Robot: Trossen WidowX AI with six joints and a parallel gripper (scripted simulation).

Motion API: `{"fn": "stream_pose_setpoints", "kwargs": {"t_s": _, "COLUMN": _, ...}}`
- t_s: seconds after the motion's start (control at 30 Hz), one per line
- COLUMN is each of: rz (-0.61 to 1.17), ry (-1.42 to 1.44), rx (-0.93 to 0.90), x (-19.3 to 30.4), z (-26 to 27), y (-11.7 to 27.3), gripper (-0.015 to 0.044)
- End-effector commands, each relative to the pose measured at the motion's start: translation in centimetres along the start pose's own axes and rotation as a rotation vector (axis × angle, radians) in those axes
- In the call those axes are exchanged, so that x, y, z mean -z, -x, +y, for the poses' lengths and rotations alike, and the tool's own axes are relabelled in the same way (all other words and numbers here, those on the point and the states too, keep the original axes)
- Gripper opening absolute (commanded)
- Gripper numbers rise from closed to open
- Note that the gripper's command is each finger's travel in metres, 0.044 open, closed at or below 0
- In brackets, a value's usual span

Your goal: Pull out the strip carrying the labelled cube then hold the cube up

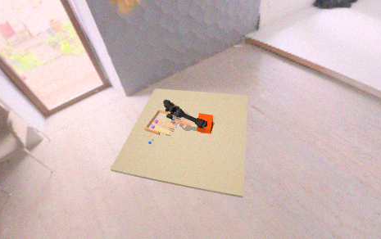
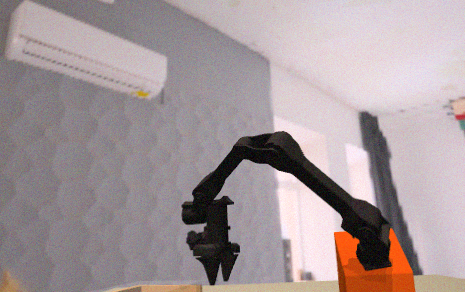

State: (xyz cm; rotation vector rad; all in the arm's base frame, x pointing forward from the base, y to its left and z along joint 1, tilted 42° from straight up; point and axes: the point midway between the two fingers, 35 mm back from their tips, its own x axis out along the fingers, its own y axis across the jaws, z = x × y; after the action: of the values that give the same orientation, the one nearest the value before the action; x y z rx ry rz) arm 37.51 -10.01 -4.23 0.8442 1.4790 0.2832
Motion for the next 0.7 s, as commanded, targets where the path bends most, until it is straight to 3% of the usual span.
{"fn": "stream_pose_setpoints", "kwargs": {"t_s": 0.0, "rz": -0.005, "ry": -0.001, "rx": -0.006, "x": -1.5, "z": 0.4, "y": 0.3, "gripper": 0.0440}}
{"fn": "stream_pose_setpoints", "kwargs": {"t_s": 0.13, "rz": -0.006, "ry": -0.001, "rx": -0.006, "x": -2.4, "z": 0.7, "y": 0.4, "gripper": 0.0440}}
{"fn": "stream_pose_setpoints", "kwargs": {"t_s": 0.37, "rz": -0.006, "ry": -0.001, "rx": -0.006, "x": -2.4, "z": 0.7, "y": -0.5, "gripper": 0.0256}}
{"fn": "stream_pose_setpoints", "kwargs": {"t_s": 0.67, "rz": -0.006, "ry": -0.001, "rx": -0.007, "x": -2.5, "z": 0.7, "y": -2.0, "gripper": 0.0250}}
